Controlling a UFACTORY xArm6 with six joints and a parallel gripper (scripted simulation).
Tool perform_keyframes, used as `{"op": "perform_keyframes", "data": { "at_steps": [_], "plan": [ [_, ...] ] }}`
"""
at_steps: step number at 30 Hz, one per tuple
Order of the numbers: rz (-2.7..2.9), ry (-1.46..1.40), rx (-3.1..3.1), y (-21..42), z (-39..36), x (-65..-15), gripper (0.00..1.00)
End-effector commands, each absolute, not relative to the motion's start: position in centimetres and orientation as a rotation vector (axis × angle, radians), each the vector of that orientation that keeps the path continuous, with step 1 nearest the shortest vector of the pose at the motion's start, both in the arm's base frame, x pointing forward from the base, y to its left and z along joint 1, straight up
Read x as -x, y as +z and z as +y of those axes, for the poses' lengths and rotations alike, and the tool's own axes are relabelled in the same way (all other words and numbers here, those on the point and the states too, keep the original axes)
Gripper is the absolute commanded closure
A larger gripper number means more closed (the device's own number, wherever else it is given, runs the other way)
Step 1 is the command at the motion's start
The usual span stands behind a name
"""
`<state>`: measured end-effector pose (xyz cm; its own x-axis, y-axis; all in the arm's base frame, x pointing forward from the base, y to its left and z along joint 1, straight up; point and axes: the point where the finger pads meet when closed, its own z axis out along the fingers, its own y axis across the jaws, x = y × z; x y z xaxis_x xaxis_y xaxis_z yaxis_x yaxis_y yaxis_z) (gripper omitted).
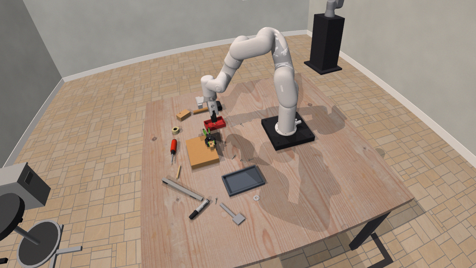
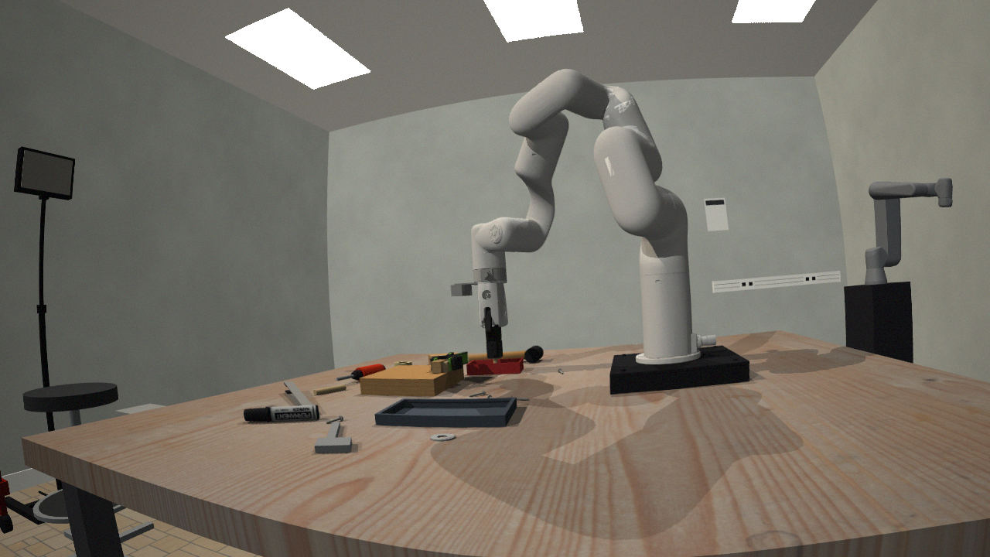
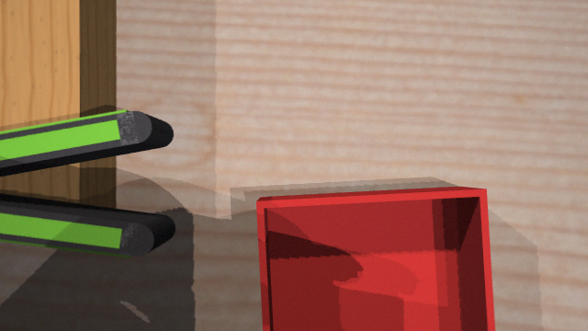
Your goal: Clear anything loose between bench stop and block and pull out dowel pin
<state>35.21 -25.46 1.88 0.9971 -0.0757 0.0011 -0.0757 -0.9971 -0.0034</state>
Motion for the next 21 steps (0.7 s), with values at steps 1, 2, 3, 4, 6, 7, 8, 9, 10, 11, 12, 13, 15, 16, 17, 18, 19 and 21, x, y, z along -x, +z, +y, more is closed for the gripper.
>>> {"op": "perform_keyframes", "data": {
  "at_steps": [1, 2, 3, 4, 6, 7, 8, 9, 10, 11, 12, 13, 15, 16, 17, 18, 19, 21],
  "plan": [
    [0.119, -0.008, 3.138, 1.80, -25.56, -35.35, 1.00],
    [0.119, -0.008, 3.138, 1.73, -25.56, -35.35, 1.00],
    [0.119, -0.008, 3.138, 1.66, -25.56, -35.35, 1.00],
    [0.119, -0.008, 3.138, 1.59, -25.56, -35.35, 1.00],
    [0.119, -0.008, 3.138, 1.47, -25.56, -35.35, 1.00],
    [0.119, -0.008, 3.138, 1.42, -25.56, -35.35, 1.00],
    [0.119, -0.008, 3.138, 1.37, -25.56, -35.35, 1.00],
    [0.119, -0.008, 3.138, 1.32, -25.56, -35.35, 1.00],
    [0.119, -0.008, 3.138, 1.27, -25.56, -35.35, 1.00],
    [0.119, -0.008, 3.138, 1.23, -25.56, -35.35, 1.00],
    [0.119, -0.008, 3.138, 1.19, -25.56, -35.35, 1.00],
    [0.119, -0.008, 3.138, 1.15, -25.56, -35.35, 1.00],
    [0.119, -0.008, 3.138, 1.09, -25.56, -35.35, 1.00],
    [0.119, -0.008, 3.138, 1.09, -25.56, -35.35, 1.00],
    [0.119, -0.008, 3.138, 1.09, -25.56, -35.35, 1.00],
    [0.119, -0.008, 3.138, 1.06, -25.56, -35.35, 1.00],
    [0.119, -0.008, 3.138, 1.04, -25.56, -35.35, 1.00],
    [0.119, -0.008, 3.138, 1.00, -25.56, -35.35, 1.00]
  ]
}}
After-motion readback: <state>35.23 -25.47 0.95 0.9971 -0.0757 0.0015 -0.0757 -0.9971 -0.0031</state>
